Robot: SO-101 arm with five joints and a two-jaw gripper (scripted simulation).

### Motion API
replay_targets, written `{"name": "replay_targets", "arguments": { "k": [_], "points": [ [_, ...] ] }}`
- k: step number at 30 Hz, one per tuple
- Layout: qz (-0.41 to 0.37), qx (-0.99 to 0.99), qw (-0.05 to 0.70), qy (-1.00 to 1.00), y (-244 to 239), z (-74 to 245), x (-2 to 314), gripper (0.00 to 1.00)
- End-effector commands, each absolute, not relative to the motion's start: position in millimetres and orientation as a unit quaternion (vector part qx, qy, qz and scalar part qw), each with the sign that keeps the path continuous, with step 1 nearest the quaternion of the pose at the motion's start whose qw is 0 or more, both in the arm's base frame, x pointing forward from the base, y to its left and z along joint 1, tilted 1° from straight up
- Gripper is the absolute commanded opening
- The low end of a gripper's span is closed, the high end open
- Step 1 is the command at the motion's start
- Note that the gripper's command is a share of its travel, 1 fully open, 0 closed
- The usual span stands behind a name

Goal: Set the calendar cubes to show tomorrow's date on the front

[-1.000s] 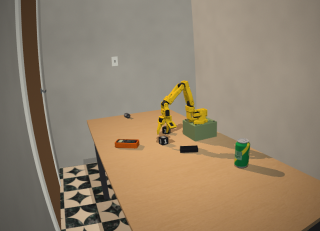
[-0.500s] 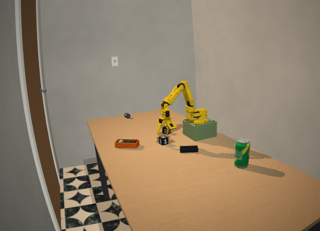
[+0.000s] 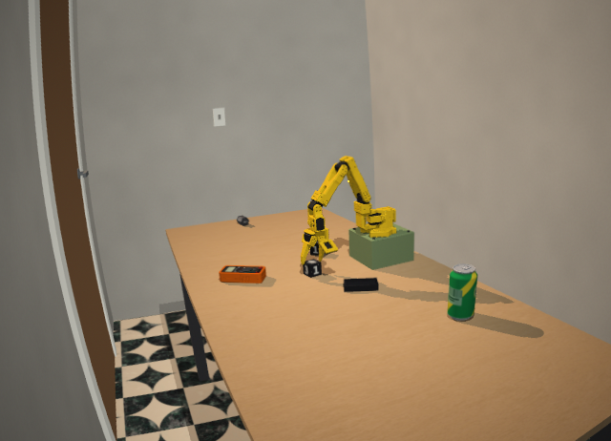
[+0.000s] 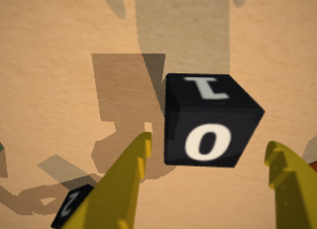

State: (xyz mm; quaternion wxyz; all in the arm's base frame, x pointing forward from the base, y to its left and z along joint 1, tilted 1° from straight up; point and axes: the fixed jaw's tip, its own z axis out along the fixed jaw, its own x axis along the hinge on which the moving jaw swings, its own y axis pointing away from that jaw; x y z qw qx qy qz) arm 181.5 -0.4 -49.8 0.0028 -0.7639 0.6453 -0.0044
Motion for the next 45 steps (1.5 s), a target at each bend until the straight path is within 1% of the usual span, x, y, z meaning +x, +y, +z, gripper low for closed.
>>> {"name": "replay_targets", "arguments": {
  "k": [1,16,31,45],
  "points": [
    [-0.001,-0.764,0.001,0.645,-2,-58,180,0.35],
    [-0.001,-0.764,0.001,0.645,-2,-70,179,0.35],
    [-0.001,-0.764,0.001,0.645,-2,-71,179,0.35],
    [-0.001,-0.764,0.001,0.645,-1,-71,181,0.32]
  ]
}}
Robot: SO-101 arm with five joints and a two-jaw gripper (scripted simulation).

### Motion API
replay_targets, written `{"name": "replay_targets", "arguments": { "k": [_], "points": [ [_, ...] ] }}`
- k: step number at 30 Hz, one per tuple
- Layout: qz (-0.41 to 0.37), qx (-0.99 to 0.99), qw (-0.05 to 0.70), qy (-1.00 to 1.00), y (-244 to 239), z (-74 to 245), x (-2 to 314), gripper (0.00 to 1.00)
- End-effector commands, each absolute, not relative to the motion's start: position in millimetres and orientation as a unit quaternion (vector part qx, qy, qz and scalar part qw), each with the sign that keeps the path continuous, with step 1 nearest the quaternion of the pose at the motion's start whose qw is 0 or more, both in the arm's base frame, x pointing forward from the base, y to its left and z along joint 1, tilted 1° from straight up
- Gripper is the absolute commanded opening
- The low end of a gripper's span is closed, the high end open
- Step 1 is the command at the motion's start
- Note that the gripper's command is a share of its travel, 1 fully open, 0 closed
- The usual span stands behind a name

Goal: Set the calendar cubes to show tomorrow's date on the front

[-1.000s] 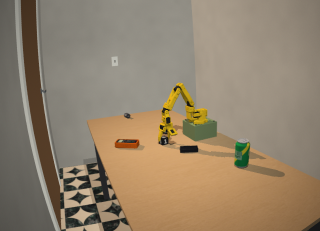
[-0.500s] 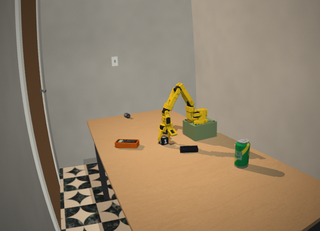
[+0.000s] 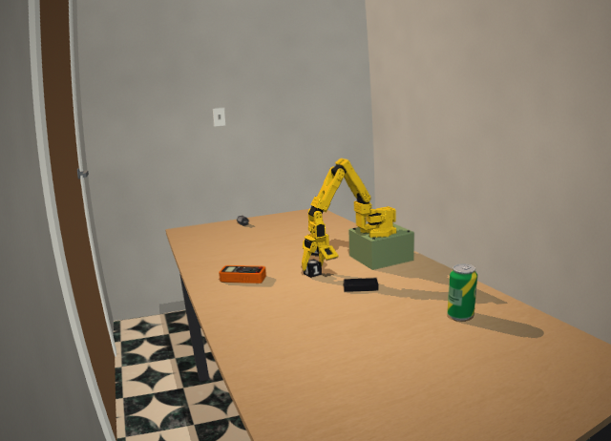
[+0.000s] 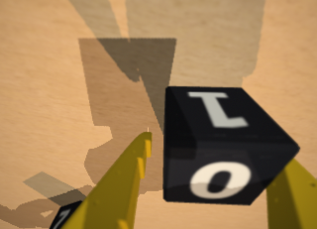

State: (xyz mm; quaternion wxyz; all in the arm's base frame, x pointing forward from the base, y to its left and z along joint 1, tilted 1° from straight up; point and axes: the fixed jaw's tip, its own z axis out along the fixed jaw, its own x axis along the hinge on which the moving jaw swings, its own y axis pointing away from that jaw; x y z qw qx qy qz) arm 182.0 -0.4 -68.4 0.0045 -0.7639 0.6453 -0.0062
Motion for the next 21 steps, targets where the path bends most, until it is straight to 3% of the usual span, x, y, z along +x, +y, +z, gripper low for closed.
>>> {"name": "replay_targets", "arguments": {
  "k": [1,21],
  "points": [
    [-0.001,-0.764,0.001,0.645,-1.2,-70.7,181.1,0.31],
    [-0.001,-0.764,0.001,0.645,-0.6,-70.7,184.3,0.27]
  ]
}}
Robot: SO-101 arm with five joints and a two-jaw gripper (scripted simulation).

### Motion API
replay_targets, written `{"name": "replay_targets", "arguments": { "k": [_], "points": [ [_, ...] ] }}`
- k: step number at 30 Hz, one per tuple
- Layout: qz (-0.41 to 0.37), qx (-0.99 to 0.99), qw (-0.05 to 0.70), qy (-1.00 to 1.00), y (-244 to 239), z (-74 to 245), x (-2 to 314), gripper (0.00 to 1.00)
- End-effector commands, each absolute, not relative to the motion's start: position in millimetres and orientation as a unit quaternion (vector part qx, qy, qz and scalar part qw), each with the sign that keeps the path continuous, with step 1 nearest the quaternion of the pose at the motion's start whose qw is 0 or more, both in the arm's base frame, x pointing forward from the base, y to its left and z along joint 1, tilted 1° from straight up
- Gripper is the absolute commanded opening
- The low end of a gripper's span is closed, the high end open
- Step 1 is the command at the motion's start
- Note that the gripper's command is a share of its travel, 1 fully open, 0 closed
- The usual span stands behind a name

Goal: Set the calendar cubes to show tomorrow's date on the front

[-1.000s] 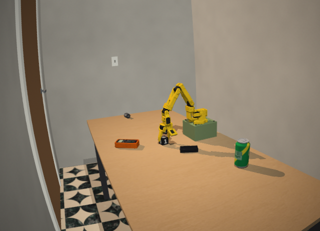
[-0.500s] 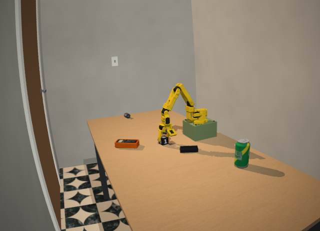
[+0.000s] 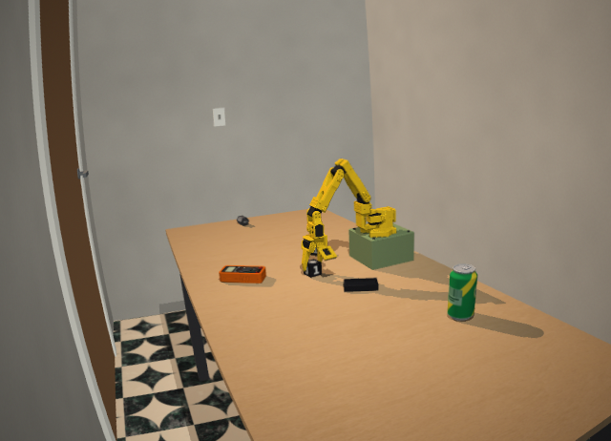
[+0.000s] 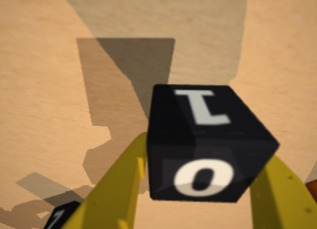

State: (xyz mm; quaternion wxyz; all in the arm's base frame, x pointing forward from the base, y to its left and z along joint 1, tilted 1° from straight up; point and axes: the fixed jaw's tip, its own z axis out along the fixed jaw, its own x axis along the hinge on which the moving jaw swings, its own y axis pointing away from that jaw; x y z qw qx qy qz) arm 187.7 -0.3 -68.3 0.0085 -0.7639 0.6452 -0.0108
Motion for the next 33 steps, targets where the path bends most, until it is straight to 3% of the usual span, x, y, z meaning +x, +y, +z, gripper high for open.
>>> {"name": "replay_targets", "arguments": {
  "k": [1,14,33],
  "points": [
    [-0.001,-0.764,0.001,0.645,-0.6,-70.7,184.4,0.27],
    [-0.001,-0.764,0.001,0.645,-0.6,-70.7,184.4,0.25],
    [-0.001,-0.764,0.001,0.645,-0.6,-70.7,184.4,0.02]
  ]
}}
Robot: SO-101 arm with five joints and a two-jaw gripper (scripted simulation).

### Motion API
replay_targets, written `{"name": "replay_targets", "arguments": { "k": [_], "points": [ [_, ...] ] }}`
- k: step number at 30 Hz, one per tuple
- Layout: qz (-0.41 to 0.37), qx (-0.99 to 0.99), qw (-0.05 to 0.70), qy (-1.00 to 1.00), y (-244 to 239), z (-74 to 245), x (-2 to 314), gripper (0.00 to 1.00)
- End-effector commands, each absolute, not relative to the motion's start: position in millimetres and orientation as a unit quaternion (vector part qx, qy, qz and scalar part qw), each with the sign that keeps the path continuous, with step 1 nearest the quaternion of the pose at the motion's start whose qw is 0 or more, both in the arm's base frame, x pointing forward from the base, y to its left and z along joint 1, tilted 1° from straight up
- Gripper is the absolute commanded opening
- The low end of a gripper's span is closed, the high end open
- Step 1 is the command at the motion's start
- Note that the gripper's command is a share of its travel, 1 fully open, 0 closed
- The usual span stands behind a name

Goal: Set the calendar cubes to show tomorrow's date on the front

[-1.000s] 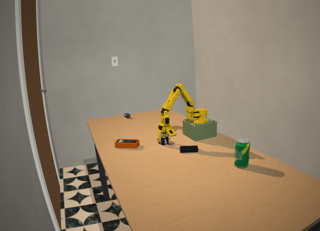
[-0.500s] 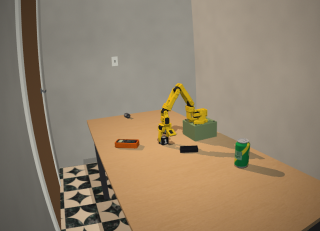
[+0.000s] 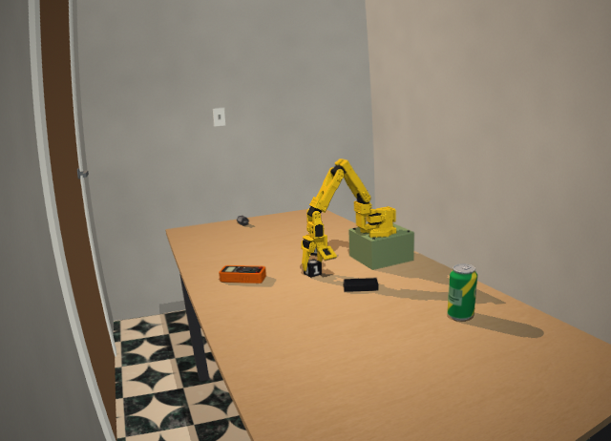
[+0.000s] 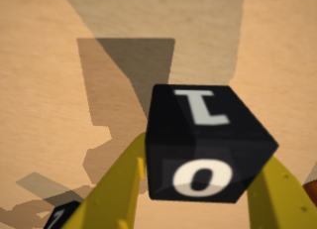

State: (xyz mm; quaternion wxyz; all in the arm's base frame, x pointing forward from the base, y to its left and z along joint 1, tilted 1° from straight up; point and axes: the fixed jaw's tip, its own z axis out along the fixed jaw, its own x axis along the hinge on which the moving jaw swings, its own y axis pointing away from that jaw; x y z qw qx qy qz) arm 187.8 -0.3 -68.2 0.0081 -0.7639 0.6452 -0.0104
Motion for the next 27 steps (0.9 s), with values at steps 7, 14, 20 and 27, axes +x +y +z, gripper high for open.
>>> {"name": "replay_targets", "arguments": {
  "k": [7,14,20,27],
  "points": [
    [-0.001,-0.764,0.001,0.645,-1,-71,184,0.00],
    [-0.001,-0.764,0.001,0.645,-1,-69,185,0.00],
    [-0.001,-0.764,0.001,0.645,-1,-58,186,0.00],
    [-0.001,-0.764,0.001,0.645,-1,-42,187,0.00]
  ]
}}
